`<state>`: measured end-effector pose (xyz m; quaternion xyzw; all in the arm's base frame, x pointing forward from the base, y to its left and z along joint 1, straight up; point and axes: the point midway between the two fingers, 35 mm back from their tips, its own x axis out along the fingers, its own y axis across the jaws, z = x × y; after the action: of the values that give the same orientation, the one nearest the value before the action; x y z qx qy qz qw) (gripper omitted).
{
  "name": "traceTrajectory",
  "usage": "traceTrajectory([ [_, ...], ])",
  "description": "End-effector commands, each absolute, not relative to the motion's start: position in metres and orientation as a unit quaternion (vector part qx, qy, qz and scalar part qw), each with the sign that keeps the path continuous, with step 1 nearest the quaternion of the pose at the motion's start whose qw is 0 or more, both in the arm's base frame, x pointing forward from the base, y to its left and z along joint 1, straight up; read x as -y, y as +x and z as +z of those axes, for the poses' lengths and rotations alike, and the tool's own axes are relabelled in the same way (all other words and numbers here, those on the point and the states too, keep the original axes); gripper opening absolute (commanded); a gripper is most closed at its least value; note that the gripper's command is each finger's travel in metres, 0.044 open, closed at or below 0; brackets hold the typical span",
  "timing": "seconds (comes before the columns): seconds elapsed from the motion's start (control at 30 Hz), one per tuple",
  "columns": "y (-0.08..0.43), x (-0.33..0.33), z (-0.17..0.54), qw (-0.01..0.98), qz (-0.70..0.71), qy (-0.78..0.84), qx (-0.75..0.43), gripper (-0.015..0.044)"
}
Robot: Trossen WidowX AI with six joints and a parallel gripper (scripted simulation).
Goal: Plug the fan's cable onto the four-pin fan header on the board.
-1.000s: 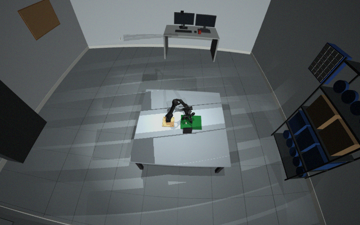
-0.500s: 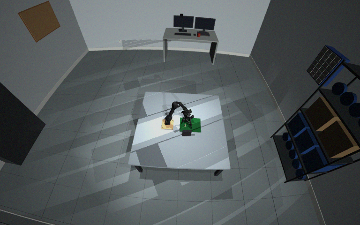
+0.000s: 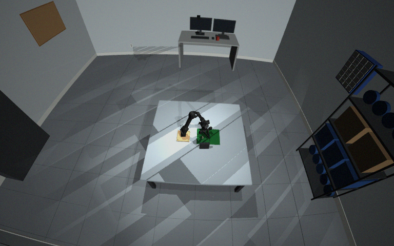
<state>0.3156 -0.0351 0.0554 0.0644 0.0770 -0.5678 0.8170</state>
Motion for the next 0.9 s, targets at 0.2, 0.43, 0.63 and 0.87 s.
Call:
traceTrajectory([
  [0.2, 0.315, 0.035, 0.047, 0.817, -0.568, 0.064, -0.078, 0.0000],
  [0.43, 0.315, 0.035, 0.042, 0.817, -0.568, 0.064, -0.078, 0.0000],
  [0.63, 0.315, 0.035, 0.038, 0.817, -0.568, 0.064, -0.078, 0.0000],
  [0.87, 0.315, 0.035, 0.033, 0.817, -0.568, 0.064, -0.078, 0.0000],
])
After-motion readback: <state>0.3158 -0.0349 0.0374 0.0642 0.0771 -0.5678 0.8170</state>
